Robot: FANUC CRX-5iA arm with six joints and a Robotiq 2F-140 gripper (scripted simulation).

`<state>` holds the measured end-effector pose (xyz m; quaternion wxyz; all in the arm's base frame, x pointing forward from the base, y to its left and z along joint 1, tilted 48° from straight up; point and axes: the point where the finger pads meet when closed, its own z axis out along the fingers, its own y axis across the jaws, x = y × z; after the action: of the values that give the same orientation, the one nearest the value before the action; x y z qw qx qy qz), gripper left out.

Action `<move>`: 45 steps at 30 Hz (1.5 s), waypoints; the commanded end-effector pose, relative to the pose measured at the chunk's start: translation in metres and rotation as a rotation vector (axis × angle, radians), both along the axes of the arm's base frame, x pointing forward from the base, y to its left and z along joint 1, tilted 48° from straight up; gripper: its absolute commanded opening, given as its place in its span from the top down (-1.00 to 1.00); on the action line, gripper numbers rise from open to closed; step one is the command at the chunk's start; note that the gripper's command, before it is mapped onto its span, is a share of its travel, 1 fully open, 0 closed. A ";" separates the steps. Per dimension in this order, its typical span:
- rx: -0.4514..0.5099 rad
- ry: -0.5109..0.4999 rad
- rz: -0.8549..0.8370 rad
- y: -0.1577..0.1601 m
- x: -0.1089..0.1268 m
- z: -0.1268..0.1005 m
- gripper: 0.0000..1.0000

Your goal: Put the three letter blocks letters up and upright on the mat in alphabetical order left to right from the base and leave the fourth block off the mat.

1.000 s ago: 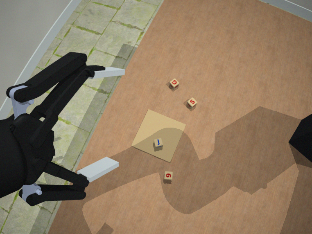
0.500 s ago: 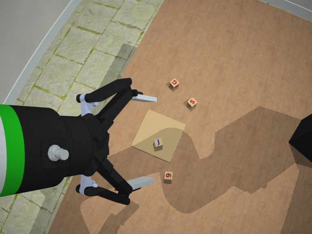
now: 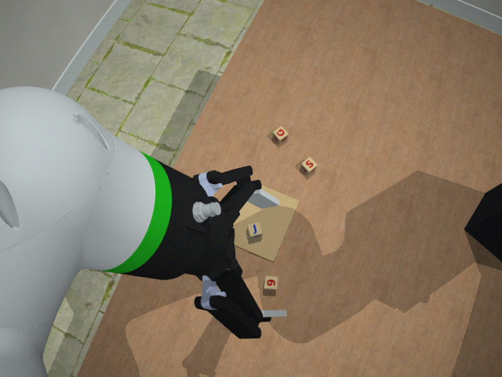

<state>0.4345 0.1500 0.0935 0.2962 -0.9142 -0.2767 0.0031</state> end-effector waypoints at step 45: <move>0.506 -0.585 -0.062 0.124 0.002 -0.089 -1.00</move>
<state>0.4339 0.2717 0.0082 0.4238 -0.7886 -0.3176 -0.3125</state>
